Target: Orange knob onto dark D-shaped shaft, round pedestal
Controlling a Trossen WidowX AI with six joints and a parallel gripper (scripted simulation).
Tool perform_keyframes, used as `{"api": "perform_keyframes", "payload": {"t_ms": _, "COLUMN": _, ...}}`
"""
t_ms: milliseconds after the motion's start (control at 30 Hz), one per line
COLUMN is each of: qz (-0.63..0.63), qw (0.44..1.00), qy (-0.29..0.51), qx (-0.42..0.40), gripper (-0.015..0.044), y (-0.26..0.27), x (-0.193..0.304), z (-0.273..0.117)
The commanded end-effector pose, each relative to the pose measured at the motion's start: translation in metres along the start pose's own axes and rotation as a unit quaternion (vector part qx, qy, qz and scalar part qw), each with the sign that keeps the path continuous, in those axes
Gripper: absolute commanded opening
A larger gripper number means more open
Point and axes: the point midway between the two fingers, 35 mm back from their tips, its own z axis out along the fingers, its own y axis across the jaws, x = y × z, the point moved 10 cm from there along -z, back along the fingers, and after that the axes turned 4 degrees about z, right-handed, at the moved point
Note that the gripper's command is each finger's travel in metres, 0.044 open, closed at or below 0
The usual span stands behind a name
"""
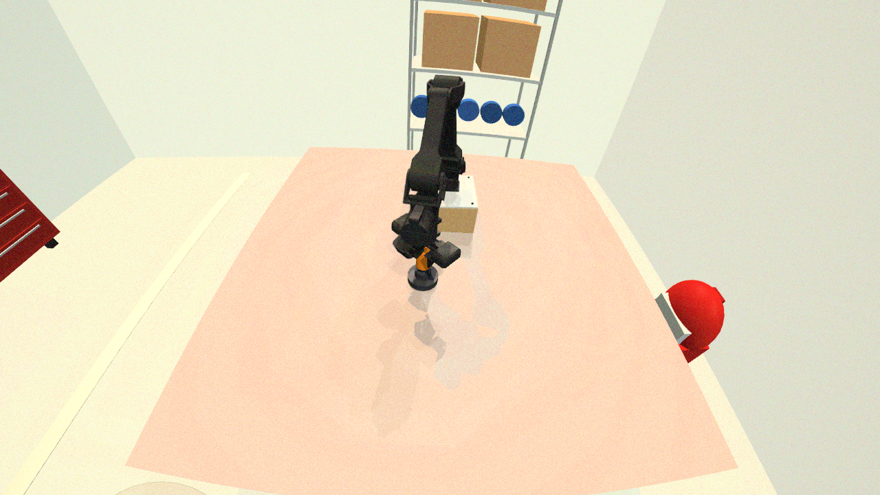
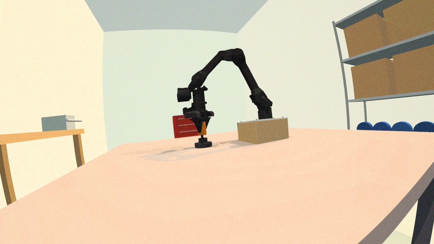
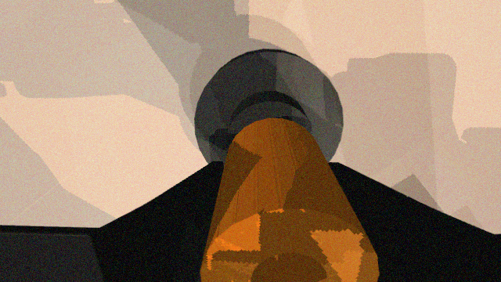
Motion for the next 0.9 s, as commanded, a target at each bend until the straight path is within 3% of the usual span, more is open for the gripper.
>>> {"api": "perform_keyframes", "payload": {"t_ms": 0, "qz": -0.013, "qw": 1.000, "qy": -0.002, "qx": 0.001, "gripper": 0.0000, "y": 0.0001, "x": -0.0002, "z": 0.0007}}
{"api": "perform_keyframes", "payload": {"t_ms": 867, "qz": -0.017, "qw": 1.000, "qy": -0.002, "qx": 0.001, "gripper": 0.0000, "y": 0.0001, "x": -0.0002, "z": 0.0009}}
